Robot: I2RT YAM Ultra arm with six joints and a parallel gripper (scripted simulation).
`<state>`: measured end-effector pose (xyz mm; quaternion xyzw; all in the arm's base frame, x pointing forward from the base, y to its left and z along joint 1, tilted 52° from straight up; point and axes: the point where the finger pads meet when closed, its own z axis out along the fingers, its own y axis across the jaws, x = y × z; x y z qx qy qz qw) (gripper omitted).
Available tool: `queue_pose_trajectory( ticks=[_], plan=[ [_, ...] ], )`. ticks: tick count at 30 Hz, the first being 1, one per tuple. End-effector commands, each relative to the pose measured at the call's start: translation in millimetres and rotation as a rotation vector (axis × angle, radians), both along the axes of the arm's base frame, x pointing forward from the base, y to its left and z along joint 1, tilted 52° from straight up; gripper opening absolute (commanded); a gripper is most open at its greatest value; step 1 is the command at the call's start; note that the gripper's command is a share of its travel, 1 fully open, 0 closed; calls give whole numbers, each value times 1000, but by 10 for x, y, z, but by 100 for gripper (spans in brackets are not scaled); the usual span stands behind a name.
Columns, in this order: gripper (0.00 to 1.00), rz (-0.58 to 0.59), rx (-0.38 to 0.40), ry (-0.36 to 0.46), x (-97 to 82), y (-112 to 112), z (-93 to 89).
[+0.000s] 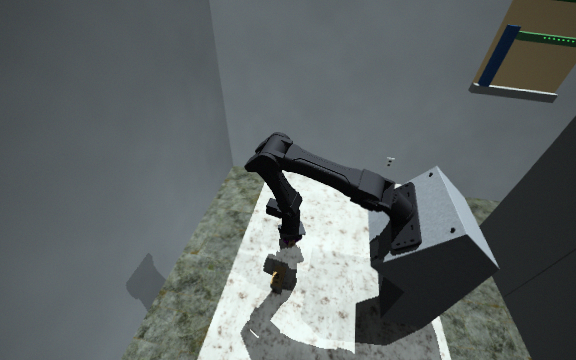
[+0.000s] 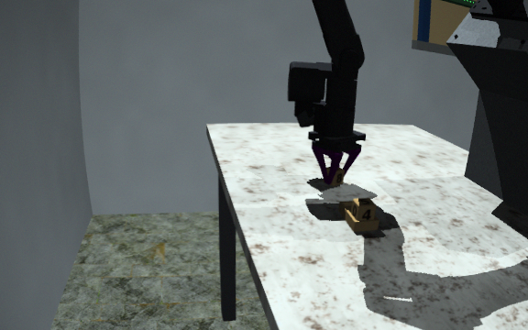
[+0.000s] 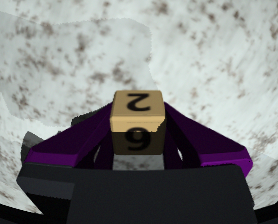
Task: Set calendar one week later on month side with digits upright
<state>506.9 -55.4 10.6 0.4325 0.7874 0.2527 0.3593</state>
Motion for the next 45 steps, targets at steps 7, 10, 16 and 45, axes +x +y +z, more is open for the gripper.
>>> queue_pose_trajectory(
  ticks=[7,10,16,45],
  plan=[
    [26,-9,-6,-8,12,-26,34],
    [29,-9,-6,-8,12,-26,34],
    [37,-9,-6,-8,12,-26,34],
    [45,-9,-6,-8,-222,-48,214]
  ],
)
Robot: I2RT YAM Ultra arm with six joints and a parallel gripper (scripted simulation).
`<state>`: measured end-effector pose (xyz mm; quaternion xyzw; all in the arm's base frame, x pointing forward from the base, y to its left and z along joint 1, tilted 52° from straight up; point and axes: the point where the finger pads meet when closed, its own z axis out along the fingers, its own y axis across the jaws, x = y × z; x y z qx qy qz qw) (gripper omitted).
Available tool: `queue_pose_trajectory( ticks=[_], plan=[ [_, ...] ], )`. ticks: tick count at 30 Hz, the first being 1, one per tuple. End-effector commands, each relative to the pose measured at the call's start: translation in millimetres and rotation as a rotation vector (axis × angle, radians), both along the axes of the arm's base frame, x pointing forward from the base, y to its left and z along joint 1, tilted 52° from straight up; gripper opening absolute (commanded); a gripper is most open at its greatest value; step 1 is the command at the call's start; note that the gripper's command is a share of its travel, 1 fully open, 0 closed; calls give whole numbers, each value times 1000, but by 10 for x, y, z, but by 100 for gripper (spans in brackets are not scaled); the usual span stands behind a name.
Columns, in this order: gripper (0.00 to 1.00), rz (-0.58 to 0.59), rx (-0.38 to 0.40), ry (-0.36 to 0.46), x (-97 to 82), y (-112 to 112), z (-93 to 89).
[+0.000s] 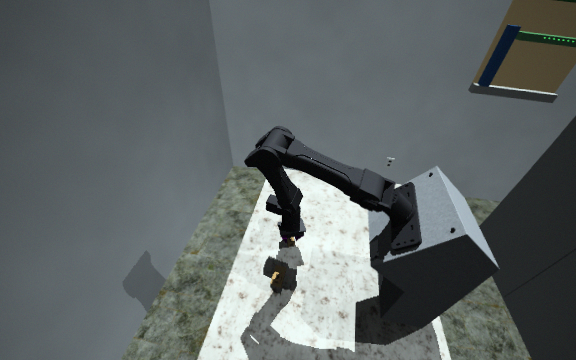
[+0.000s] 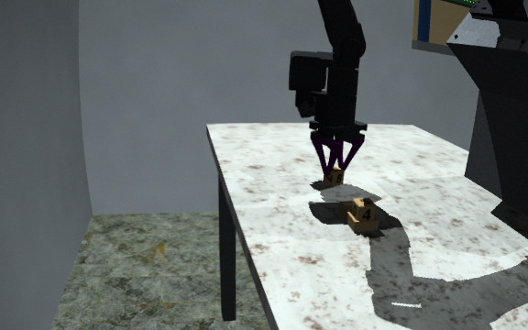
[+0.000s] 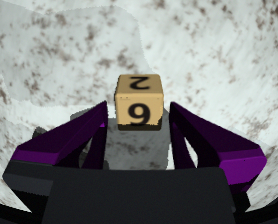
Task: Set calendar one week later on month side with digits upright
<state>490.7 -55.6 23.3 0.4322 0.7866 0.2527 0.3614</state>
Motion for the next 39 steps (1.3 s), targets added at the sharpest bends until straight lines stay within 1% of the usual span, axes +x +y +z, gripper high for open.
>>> queue_pose_trajectory(
  ticks=[1,8,10,15,20,21,39],
  plan=[
    [45,-7,-5,-4,-103,-51,119],
    [45,-7,-5,-5,-393,-80,344],
    [45,-7,-5,-5,-393,-80,344],
    [45,-7,-5,-5,-512,-91,436],
    [45,-7,-5,-5,-536,-94,455],
    [100,-7,-5,-5,-536,-94,455],
    [100,-7,-5,-5,-536,-94,455]
  ],
)
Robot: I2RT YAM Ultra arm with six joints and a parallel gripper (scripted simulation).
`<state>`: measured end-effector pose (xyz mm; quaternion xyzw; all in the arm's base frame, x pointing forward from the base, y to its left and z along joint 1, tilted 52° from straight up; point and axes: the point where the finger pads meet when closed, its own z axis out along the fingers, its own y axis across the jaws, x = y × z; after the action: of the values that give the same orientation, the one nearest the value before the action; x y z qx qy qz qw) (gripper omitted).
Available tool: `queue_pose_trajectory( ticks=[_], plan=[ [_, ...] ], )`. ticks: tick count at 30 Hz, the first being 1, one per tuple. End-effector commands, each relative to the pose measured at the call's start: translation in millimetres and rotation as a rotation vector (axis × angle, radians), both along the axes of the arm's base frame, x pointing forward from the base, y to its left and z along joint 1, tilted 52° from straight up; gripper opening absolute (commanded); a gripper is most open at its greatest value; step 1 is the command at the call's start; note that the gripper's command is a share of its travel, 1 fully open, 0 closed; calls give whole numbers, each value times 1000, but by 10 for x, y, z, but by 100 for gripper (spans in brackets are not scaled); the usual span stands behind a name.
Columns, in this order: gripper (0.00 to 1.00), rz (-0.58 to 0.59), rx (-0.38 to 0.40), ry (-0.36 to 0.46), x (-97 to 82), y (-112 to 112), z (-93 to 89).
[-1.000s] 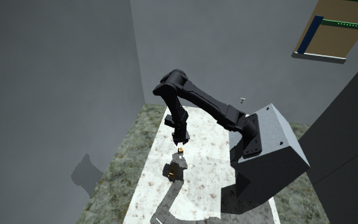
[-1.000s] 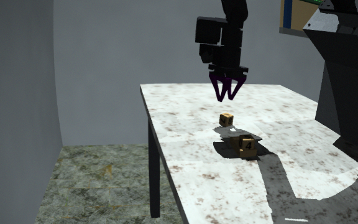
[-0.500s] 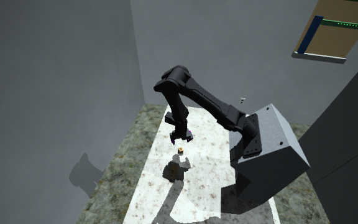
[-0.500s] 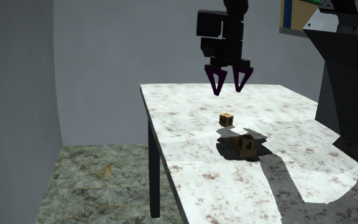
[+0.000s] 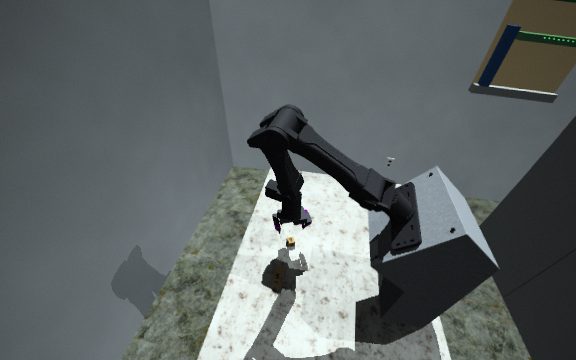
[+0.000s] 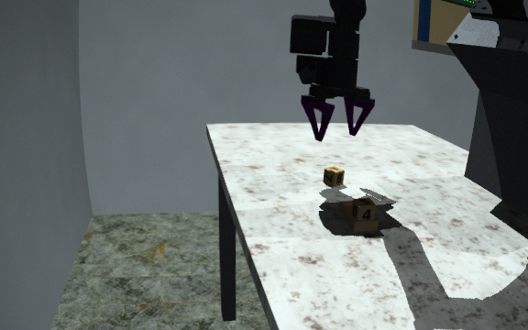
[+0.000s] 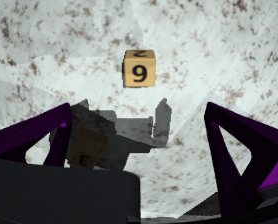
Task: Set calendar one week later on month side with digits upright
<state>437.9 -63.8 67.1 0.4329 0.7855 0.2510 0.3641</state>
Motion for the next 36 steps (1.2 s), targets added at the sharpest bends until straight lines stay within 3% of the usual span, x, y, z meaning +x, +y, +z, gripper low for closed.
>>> queue_pose_trajectory(
  ticks=[1,12,13,36],
  plan=[
    [100,-2,-1,-1,-8,-11,17],
    [100,-2,-1,-1,-8,-11,17],
    [45,-2,-1,-1,-8,-11,17],
    [45,-2,-1,-1,-8,-11,17]
  ],
)
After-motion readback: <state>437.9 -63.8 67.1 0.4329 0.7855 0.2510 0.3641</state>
